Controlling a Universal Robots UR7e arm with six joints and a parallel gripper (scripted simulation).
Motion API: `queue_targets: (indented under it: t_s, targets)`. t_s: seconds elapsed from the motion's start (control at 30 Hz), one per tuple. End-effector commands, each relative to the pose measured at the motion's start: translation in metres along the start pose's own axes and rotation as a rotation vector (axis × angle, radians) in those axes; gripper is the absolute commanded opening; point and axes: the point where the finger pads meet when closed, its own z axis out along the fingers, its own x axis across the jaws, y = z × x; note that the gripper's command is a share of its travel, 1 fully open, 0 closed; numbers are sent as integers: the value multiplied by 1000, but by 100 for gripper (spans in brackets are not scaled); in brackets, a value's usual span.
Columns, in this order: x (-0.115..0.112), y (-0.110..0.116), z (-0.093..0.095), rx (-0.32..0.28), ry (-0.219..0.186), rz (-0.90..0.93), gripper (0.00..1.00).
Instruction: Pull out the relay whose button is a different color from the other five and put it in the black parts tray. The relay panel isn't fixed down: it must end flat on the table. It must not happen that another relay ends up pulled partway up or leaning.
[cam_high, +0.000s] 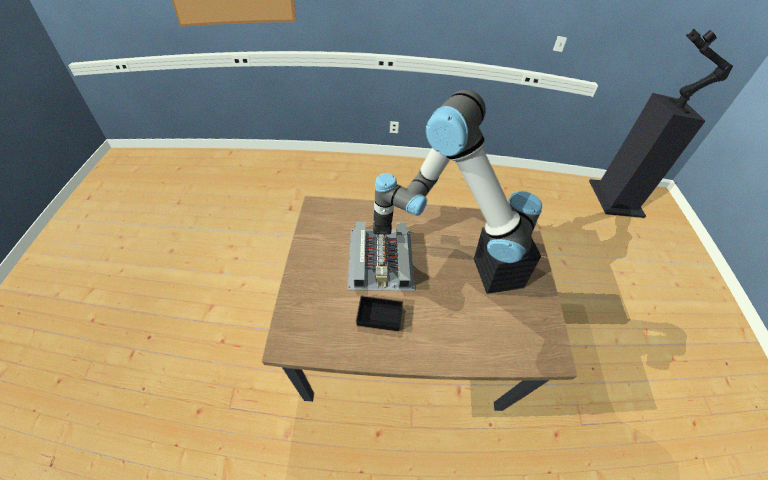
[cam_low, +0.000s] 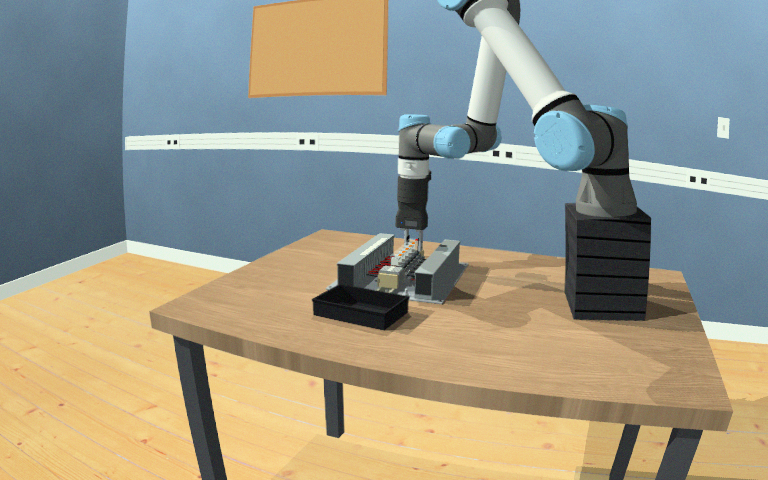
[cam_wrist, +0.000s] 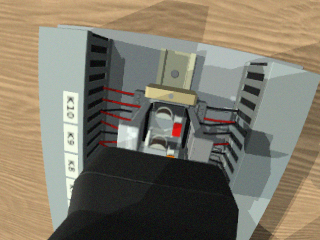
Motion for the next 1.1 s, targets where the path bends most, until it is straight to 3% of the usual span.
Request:
queue_targets:
  t_s: [0.0,1.07]
  targets:
    - [-1,0,-1,1,9,0,0]
    - [-2,0,-1,1,58,0,0]
